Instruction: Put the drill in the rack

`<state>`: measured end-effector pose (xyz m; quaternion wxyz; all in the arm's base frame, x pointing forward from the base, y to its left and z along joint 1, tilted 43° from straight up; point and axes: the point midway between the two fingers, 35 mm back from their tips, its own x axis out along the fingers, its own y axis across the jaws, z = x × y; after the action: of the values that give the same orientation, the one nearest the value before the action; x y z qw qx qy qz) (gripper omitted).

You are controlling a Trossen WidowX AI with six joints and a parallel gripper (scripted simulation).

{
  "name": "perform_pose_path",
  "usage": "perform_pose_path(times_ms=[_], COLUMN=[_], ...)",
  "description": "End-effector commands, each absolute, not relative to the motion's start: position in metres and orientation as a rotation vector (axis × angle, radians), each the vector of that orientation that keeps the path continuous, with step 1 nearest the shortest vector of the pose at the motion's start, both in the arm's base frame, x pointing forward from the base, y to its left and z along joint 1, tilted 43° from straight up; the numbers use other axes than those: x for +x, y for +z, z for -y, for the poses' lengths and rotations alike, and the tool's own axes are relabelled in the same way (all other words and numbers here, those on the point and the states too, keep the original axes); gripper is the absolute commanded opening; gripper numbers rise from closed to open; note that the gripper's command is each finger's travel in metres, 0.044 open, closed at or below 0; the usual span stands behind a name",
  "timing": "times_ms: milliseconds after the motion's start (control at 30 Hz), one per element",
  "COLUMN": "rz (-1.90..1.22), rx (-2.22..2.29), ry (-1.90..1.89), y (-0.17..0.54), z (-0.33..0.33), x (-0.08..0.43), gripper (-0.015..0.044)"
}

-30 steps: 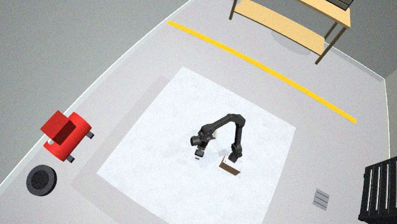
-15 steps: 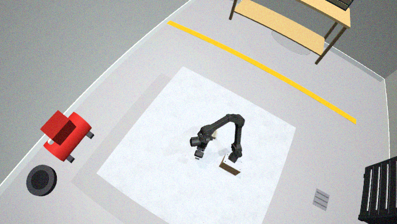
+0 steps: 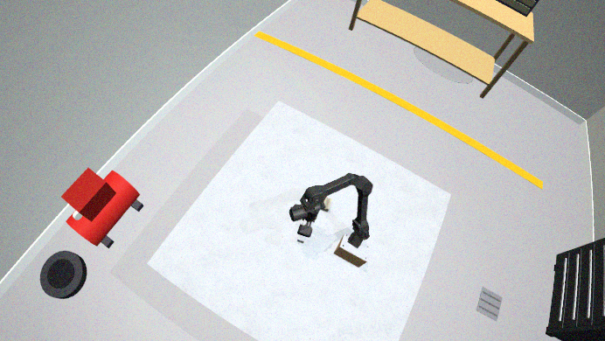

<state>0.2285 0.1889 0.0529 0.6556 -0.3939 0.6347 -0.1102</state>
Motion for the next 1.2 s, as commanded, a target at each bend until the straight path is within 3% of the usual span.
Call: perform_pose_path(times_ms=[0, 500, 900, 1167], rz=[-1.469, -1.553, -1.528, -1.526], rx=[-0.961, -1.726, -2.070, -2.083], ry=[-0.182, 0.639, 1.009, 1.024], y=[0.054, 0.073, 0.082, 0.082], z=[-0.178, -0.066, -0.011, -0.009], x=[0.236, 0.287, 0.297, 0.297], gripper=[0.0440, 0.0440, 0.0440, 0.0440])
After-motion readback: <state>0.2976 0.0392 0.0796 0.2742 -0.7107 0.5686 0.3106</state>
